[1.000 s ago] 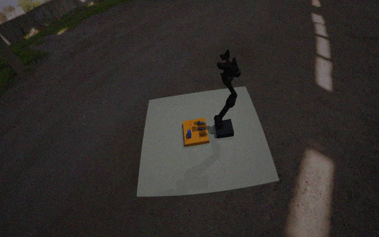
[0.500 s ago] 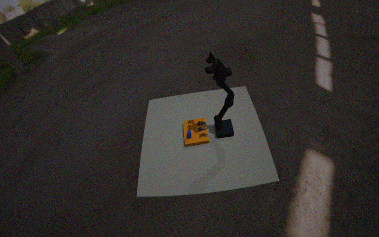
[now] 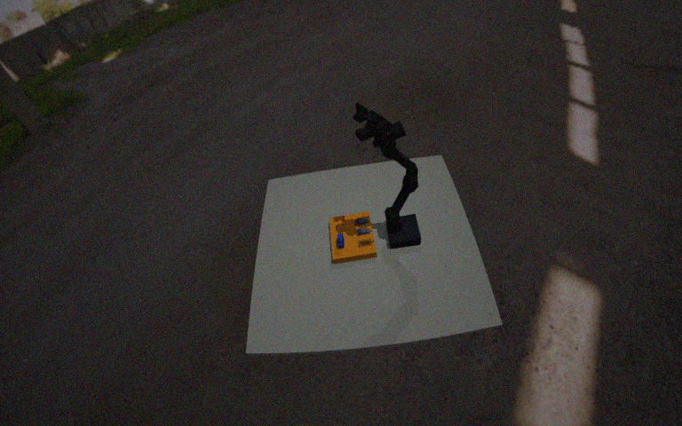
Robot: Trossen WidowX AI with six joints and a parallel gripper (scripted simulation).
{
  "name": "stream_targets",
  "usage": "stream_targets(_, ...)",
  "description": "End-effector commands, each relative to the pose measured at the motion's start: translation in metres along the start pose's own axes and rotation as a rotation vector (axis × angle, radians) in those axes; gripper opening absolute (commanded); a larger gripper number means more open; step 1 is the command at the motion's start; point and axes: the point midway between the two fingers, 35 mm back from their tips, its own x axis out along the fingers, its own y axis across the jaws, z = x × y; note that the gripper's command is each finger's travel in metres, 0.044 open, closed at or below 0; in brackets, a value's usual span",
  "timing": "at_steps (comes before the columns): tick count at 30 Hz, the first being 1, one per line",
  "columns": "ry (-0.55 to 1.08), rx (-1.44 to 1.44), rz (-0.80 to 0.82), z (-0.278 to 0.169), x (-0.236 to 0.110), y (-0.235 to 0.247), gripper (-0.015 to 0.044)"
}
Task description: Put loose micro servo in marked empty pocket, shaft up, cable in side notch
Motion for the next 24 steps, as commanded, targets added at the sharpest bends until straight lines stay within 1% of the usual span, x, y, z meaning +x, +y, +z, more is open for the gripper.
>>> stream_targets(1,-0.039,0.040,0.028,0.019,0.001,0.011,0.0440)
stream_targets(12,-0.164,0.142,0.117,0.072,-0.001,0.039,0.0440)
stream_targets(17,-0.265,0.231,0.193,0.113,-0.008,0.059,0.0440)
stream_targets(24,-0.410,0.337,0.317,0.172,-0.027,0.086,0.0440)
